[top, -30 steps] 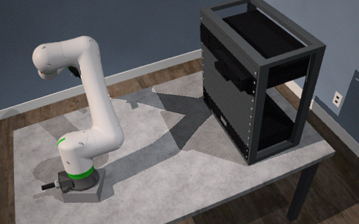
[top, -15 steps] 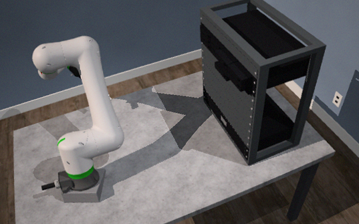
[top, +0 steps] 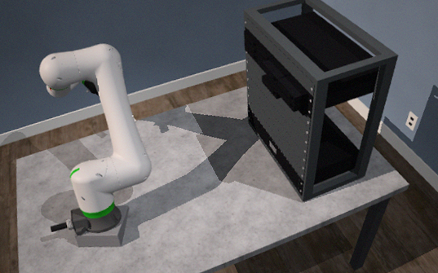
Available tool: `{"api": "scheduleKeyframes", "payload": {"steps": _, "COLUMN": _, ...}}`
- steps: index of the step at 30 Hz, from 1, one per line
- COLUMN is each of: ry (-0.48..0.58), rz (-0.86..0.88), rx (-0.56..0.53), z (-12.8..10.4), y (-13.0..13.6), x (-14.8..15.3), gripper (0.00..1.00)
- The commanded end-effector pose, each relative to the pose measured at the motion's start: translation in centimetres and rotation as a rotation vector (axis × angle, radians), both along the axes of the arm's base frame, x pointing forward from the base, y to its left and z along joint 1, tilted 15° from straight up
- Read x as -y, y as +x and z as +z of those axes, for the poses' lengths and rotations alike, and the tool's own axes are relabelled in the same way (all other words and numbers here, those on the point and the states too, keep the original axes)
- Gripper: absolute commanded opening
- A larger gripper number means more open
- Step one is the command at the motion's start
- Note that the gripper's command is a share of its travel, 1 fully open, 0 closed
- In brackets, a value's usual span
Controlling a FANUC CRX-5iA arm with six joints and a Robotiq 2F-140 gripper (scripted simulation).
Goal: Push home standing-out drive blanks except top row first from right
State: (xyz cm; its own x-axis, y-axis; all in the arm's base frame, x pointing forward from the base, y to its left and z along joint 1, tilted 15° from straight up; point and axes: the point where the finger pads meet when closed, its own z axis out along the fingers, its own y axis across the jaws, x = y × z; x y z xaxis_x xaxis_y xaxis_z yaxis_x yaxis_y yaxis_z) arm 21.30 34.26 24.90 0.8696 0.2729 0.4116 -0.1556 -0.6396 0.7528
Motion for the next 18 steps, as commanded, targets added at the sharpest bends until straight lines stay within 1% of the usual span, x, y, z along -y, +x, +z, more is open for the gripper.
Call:
{"api": "scheduleKeyframes", "payload": {"steps": 1, "ry": 0.000, "rz": 0.000, "rx": 0.000, "z": 0.01, "y": 0.00, "x": -0.01, "gripper": 1.00}}
{"api": "scheduleKeyframes", "payload": {"steps": 18, "ry": 0.002, "rz": -0.009, "rx": -0.011, "z": -0.15, "y": 0.20, "x": 0.29, "gripper": 1.00}}
